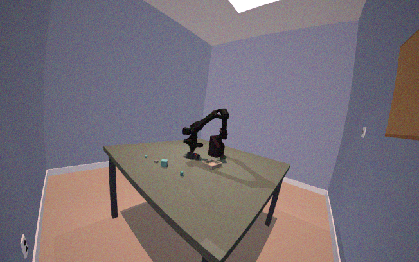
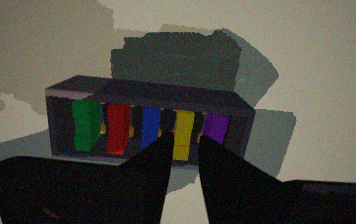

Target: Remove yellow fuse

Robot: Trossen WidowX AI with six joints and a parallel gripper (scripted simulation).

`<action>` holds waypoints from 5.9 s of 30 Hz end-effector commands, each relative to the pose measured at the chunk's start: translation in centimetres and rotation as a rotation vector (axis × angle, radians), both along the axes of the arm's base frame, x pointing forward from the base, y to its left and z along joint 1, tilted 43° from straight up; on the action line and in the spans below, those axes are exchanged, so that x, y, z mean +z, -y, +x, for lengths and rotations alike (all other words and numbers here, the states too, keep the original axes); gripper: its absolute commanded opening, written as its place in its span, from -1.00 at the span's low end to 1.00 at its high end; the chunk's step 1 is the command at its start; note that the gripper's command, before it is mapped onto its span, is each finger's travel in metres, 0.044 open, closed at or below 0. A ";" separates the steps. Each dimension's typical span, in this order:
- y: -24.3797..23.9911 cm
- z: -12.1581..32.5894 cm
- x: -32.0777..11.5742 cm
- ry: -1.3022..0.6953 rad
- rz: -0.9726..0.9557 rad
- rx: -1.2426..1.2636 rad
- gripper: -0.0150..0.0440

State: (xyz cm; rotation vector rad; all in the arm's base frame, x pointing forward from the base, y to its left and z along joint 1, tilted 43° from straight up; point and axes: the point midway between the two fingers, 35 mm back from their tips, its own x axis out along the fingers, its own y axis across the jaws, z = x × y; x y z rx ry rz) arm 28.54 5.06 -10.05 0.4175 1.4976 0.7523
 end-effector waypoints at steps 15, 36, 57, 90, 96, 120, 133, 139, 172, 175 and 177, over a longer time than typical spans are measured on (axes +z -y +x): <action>-0.8 -0.2 -0.8 -0.005 0.005 -0.001 -0.25; -0.8 -0.2 -0.8 -0.005 0.005 -0.001 -0.25; -0.8 -0.2 -0.8 -0.005 0.005 -0.001 -0.25; -0.7 -0.1 -0.7 -0.002 0.001 0.001 -0.28; -0.7 -0.1 -0.7 -0.002 0.001 0.001 -0.41; -0.1 0.0 -0.2 -0.003 0.001 0.000 -0.49; 0.3 0.1 0.3 -0.003 0.001 0.000 -0.49; 0.5 0.1 0.5 -0.003 0.001 0.000 -0.49; 1.6 0.2 1.7 -0.004 0.002 0.000 -0.49; 1.7 0.2 1.8 -0.004 0.002 -0.001 -0.49; 1.8 0.2 1.9 -0.004 0.003 -0.001 -0.49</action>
